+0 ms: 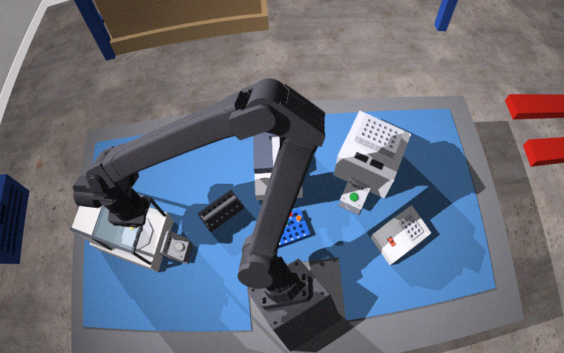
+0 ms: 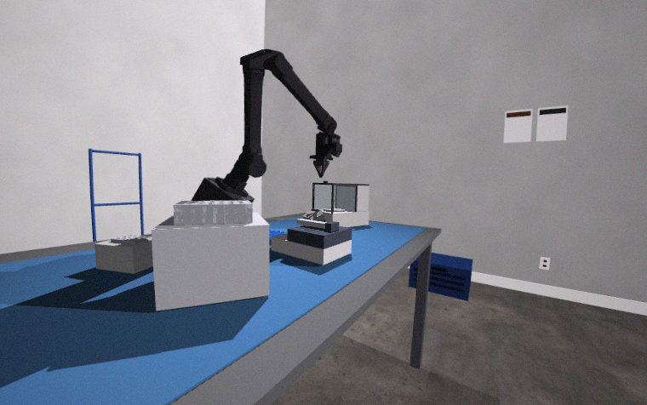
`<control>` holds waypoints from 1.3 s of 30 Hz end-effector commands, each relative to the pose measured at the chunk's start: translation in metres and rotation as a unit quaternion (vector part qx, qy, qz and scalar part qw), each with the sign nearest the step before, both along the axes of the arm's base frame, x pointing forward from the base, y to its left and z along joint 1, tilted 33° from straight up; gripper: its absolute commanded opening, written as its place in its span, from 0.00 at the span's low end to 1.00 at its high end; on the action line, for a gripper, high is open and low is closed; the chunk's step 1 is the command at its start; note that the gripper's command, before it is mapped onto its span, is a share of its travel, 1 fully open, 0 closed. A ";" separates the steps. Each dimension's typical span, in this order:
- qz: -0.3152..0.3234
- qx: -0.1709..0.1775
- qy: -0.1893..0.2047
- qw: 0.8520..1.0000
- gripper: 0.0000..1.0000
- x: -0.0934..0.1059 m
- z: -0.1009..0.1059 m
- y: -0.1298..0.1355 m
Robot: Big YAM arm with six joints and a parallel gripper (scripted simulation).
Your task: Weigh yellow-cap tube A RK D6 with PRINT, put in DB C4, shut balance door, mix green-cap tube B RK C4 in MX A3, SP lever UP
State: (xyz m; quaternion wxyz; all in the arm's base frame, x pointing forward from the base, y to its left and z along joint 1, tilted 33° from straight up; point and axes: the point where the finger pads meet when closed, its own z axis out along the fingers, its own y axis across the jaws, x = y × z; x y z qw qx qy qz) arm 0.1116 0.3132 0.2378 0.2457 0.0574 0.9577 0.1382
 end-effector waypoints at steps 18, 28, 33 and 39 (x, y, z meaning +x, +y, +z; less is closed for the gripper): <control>0.267 -0.133 -0.081 0.951 0.00 0.019 -0.051 -0.017; 0.386 -0.209 -0.113 0.891 0.00 0.024 -0.075 -0.024; 0.409 -0.221 -0.122 0.877 0.00 0.026 -0.081 -0.027; 0.464 -0.257 -0.137 0.837 0.00 0.030 -0.095 -0.032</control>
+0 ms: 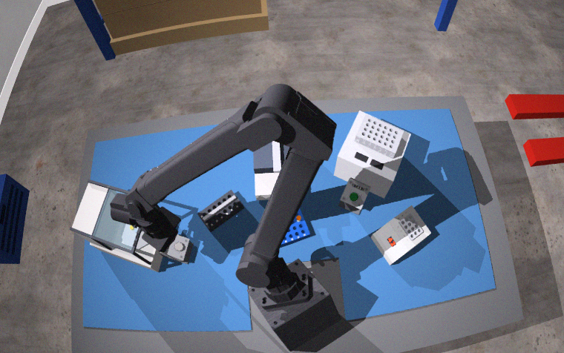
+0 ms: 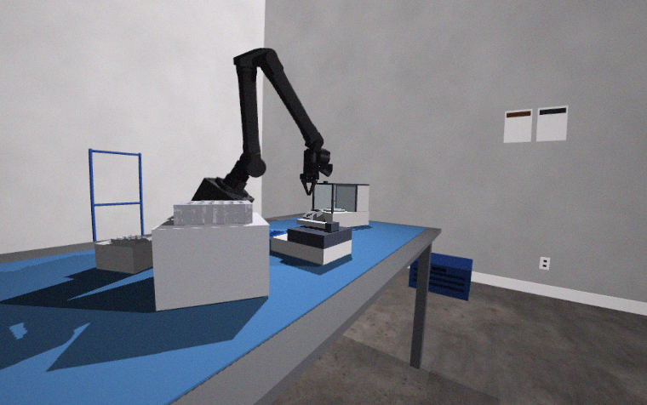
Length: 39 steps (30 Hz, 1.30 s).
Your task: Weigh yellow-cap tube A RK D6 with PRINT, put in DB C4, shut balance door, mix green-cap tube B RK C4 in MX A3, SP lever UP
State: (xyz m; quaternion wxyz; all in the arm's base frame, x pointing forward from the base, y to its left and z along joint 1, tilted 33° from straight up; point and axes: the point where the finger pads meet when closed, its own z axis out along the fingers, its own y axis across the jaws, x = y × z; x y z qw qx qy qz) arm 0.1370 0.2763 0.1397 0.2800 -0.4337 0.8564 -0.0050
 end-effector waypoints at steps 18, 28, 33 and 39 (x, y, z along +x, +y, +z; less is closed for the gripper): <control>0.105 0.044 -0.064 0.991 0.00 -0.002 0.004 0.001; 0.170 0.122 -0.140 0.968 0.00 0.000 -0.002 -0.013; 0.202 0.157 -0.174 0.951 0.00 -0.002 -0.006 -0.020; 0.204 0.144 -0.167 0.954 0.00 -0.005 -0.017 -0.032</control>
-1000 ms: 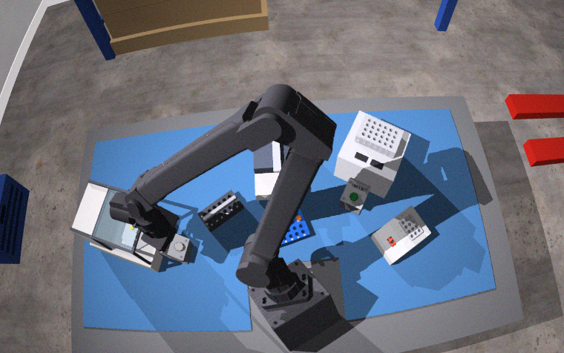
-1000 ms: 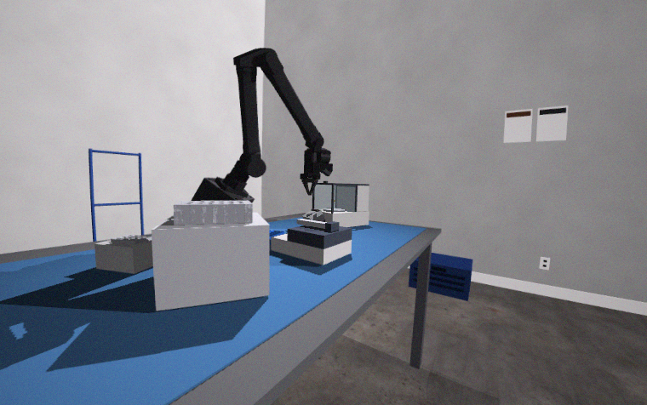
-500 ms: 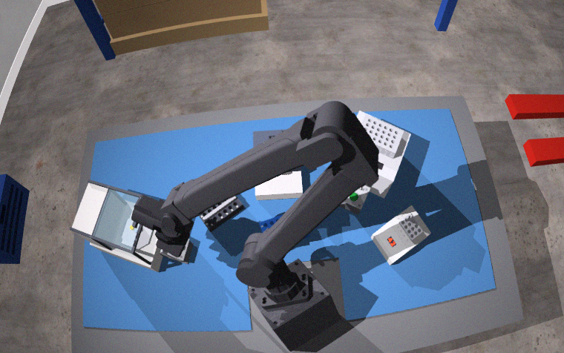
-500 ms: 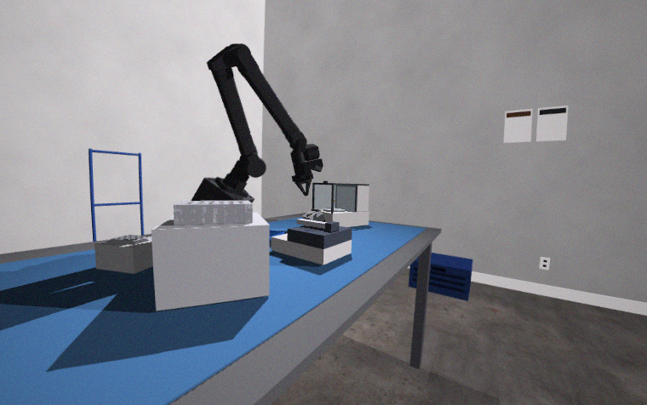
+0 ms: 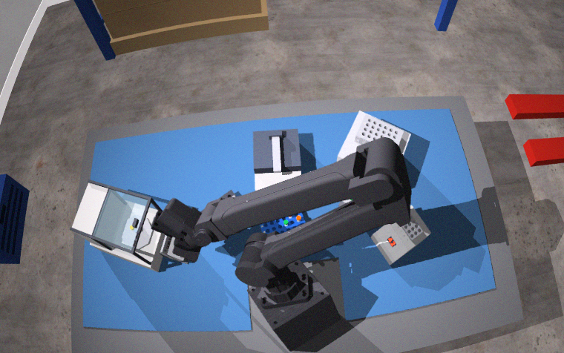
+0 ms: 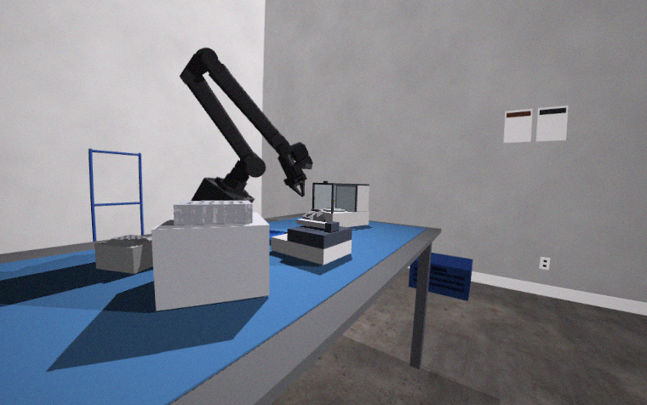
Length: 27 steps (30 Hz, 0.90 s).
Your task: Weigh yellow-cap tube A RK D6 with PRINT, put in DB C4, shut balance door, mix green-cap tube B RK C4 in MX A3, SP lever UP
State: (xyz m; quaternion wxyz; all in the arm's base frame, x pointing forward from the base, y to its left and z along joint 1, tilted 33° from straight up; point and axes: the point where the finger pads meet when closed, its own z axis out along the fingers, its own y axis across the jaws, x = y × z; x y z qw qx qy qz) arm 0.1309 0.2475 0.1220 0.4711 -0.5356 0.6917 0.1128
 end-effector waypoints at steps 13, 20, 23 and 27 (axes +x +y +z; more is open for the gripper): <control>0.011 -0.004 -0.015 1.000 0.00 0.000 0.006 -0.007; 0.011 -0.007 -0.014 1.000 0.00 -0.001 0.005 -0.007; 0.011 -0.007 -0.014 1.000 0.00 -0.001 0.005 -0.007; 0.011 -0.007 -0.014 1.000 0.00 -0.001 0.005 -0.007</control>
